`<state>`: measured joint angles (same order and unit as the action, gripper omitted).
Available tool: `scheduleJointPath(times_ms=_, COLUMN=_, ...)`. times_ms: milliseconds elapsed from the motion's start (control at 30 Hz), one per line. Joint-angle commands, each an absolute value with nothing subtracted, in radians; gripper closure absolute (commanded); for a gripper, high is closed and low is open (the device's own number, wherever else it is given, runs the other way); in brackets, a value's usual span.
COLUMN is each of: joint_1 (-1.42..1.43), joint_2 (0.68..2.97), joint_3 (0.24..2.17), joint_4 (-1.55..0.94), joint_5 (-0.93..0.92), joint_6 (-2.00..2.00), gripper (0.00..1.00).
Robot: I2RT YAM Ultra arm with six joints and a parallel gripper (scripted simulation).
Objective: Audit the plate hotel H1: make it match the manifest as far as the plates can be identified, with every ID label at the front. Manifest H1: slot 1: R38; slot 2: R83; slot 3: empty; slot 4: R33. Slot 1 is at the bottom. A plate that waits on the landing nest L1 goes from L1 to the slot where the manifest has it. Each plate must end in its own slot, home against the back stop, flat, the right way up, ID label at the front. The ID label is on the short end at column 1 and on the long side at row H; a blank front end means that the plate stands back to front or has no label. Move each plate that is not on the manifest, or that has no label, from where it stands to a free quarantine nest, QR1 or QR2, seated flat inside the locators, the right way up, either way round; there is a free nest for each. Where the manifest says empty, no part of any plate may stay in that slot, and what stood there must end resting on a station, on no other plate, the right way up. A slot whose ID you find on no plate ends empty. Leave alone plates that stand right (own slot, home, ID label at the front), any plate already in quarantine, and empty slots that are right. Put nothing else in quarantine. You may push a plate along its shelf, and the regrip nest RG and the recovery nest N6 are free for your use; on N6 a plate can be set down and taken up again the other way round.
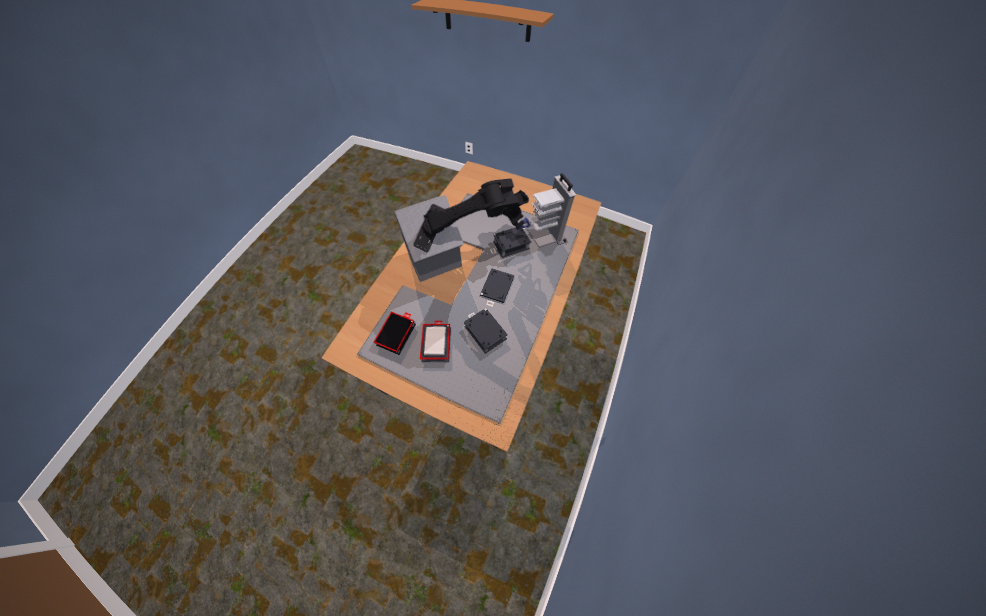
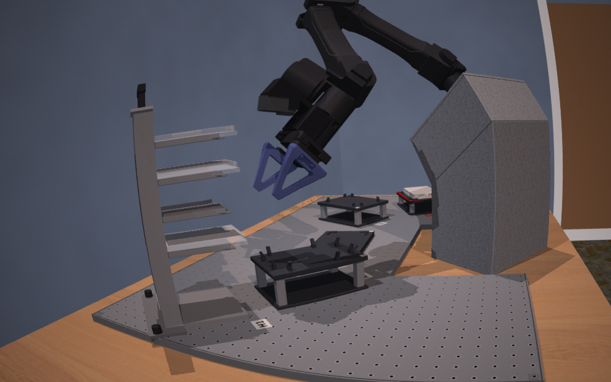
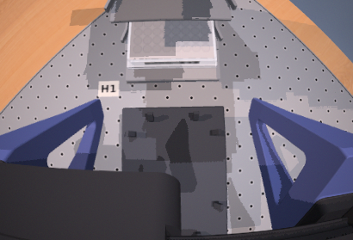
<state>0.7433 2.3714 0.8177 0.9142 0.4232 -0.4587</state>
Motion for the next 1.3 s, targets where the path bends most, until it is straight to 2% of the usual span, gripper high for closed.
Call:
scheduleJointPath(times_ms=0, joint_1=0.747, joint_2=2.369, joint_3=0.820, joint_4=0.900, joint_5=0.417, joint_6=-0.460, gripper=0.00)
scheduleJointPath(times_ms=833, joint_1=0.747, joint_2=2.369, joint_3=0.820, joint_4=0.900, joint_5=0.417, joint_6=-0.460, gripper=0.00)
scheduleJointPath(times_ms=1267, joint_1=0.743, joint_2=2.333, joint_3=0.708, joint_4=0.985, joint_5=0.412, joint_6=-0.463, gripper=0.00)
